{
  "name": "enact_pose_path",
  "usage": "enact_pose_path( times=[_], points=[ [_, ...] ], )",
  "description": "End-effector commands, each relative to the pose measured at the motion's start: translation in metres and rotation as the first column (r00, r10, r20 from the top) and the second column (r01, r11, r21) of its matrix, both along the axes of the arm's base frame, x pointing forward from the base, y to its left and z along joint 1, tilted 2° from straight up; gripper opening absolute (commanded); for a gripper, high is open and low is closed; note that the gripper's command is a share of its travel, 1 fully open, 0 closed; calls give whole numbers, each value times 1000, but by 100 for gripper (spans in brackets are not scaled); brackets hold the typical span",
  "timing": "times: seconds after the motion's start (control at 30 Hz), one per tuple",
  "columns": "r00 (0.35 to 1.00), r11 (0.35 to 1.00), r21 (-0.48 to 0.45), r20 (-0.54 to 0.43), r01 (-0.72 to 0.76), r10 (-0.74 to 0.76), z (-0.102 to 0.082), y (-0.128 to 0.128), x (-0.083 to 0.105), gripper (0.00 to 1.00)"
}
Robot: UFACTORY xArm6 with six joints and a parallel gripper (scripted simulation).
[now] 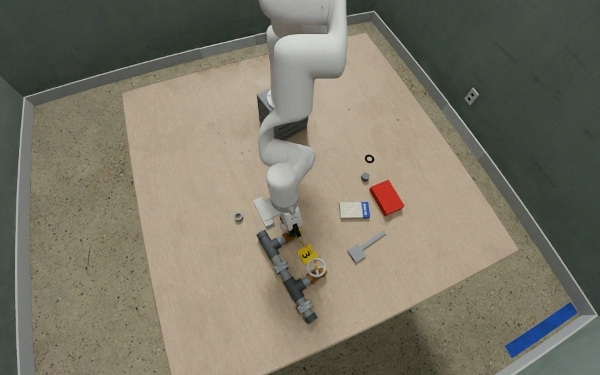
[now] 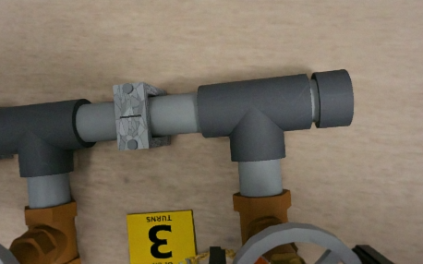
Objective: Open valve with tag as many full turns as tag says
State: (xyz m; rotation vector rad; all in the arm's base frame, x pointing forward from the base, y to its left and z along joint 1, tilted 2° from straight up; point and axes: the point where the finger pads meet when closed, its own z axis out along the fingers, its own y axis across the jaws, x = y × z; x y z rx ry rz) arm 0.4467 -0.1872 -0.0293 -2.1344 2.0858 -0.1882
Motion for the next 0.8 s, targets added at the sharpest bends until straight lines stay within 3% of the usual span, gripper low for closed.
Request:
enact_pose_path(
  times=[0.0, 0.23, 0.43, 0.5, 0.77],
  points=[
    [999, 999, -9, 4, -40, 40, 1, -1, 1, 0],
    [979, 978, -43, 4, -202, 202, 1, -1, 1, 0],
    [904, 900, -89, -7, -426, 427, 1, -1, 1, 0],
    [904, 900, -89, -7, -426, 427, 1, -1, 1, 0],
    [710, 698, -151, -50, -700, 702, 1, -1, 1, 0]
  ],
)
